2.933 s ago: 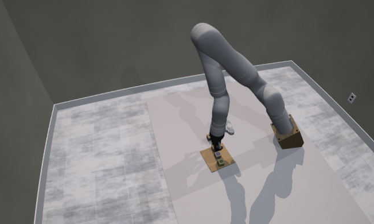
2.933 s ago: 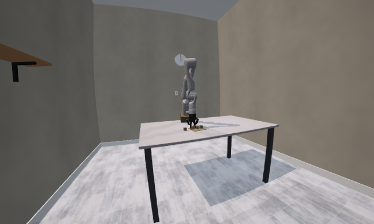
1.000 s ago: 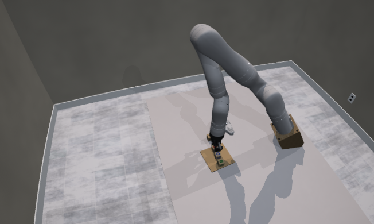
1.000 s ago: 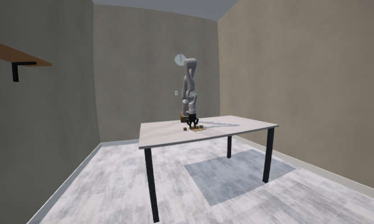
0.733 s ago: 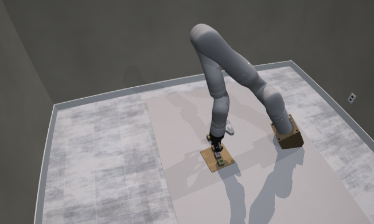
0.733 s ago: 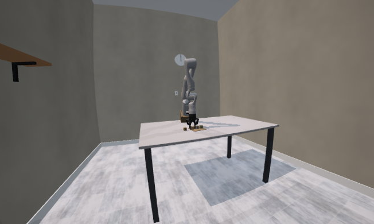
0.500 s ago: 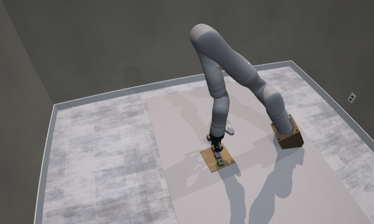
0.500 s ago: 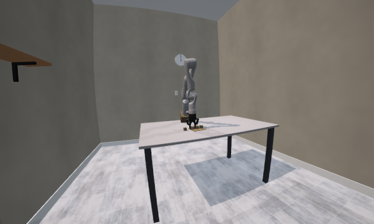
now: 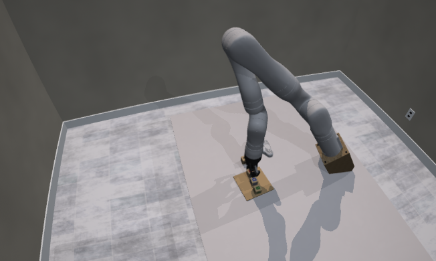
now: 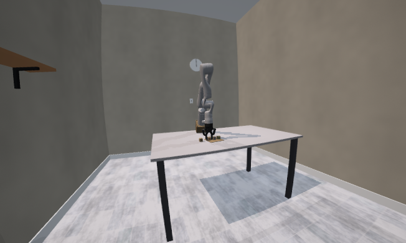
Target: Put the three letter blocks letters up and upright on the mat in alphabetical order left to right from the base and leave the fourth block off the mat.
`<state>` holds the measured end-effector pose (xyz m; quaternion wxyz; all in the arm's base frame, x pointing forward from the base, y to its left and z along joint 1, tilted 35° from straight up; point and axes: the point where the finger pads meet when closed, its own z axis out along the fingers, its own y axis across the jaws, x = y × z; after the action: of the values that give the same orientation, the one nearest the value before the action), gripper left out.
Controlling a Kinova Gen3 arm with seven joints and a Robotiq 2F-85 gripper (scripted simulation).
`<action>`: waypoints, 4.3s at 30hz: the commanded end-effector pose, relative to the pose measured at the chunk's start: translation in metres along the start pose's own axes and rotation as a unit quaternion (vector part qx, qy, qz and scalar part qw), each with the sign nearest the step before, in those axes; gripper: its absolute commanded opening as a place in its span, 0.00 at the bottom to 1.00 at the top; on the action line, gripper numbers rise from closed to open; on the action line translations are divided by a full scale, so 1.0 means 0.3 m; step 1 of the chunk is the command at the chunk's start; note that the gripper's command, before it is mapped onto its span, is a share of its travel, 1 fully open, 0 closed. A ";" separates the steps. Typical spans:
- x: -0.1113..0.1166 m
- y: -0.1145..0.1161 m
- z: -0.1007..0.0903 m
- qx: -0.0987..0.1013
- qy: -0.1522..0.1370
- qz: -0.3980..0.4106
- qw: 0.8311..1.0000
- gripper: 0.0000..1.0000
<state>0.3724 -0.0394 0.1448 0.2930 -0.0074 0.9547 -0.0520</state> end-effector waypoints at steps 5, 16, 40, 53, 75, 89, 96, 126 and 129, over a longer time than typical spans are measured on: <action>-0.002 0.001 -0.008 0.000 -0.001 0.000 1.000 0.46; -0.002 0.001 -0.030 0.000 -0.001 0.000 1.000 0.46; -0.002 0.001 -0.108 0.000 -0.001 0.000 1.000 0.46; -0.002 0.001 -0.130 0.000 -0.001 0.000 1.000 0.46; -0.002 0.001 -0.157 0.000 -0.001 0.000 1.000 0.46; -0.002 0.001 -0.171 0.000 -0.001 0.000 1.000 0.46; -0.001 0.001 -0.177 0.000 -0.001 0.000 1.000 0.46; -0.002 0.001 -0.220 0.000 -0.001 0.000 1.000 0.46; -0.002 0.001 -0.222 0.000 -0.001 0.000 1.000 0.46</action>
<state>0.3349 -0.0336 0.1980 0.2913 -0.0072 0.9551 -0.0528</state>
